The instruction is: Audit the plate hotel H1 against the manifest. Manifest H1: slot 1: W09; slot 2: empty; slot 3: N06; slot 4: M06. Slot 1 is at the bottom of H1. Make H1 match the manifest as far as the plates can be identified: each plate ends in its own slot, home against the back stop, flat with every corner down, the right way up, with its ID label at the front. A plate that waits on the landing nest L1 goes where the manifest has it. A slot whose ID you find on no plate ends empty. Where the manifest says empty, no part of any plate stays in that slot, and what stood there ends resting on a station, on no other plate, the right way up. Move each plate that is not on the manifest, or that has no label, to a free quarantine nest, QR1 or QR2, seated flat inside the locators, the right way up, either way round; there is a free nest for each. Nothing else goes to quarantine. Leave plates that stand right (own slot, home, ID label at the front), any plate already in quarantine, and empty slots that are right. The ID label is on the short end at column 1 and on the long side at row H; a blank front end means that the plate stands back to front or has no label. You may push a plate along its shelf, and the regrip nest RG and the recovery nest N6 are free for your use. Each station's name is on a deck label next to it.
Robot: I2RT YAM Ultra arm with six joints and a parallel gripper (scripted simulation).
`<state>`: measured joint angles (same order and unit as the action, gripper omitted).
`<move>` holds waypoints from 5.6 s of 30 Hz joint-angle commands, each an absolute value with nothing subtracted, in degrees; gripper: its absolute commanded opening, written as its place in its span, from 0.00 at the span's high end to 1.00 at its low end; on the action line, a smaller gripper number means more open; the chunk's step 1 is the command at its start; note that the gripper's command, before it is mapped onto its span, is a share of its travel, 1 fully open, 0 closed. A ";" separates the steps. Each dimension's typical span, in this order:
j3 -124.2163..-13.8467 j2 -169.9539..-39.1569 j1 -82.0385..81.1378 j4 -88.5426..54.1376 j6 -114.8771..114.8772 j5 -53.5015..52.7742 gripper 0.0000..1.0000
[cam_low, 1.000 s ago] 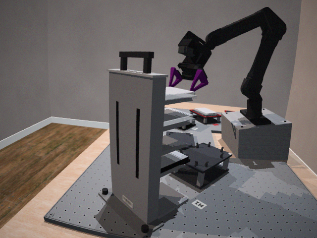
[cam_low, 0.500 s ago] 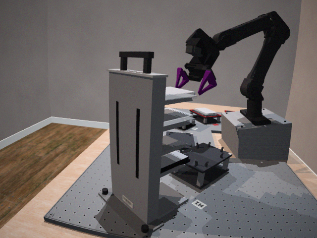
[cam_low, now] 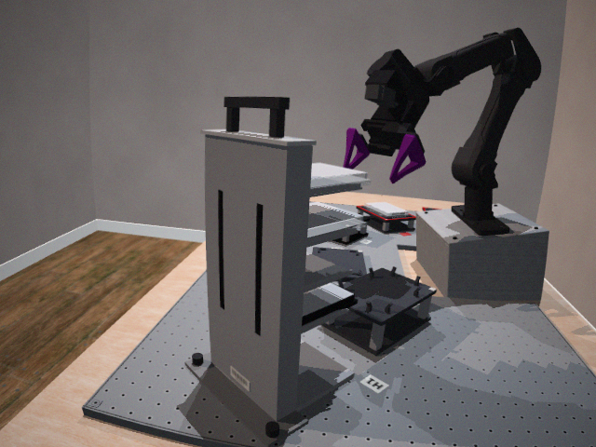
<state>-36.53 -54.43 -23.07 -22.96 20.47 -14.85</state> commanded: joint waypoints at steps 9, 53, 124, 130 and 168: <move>-35.81 -52.71 -35.02 -20.55 11.46 -4.67 0.00; -23.90 -62.36 -47.78 0.94 3.60 5.40 0.00; -14.73 -85.79 -45.19 33.62 5.20 3.34 0.00; -15.31 -86.32 -45.21 33.58 5.19 3.36 0.00; -24.95 -93.78 -45.44 31.45 5.05 3.54 0.00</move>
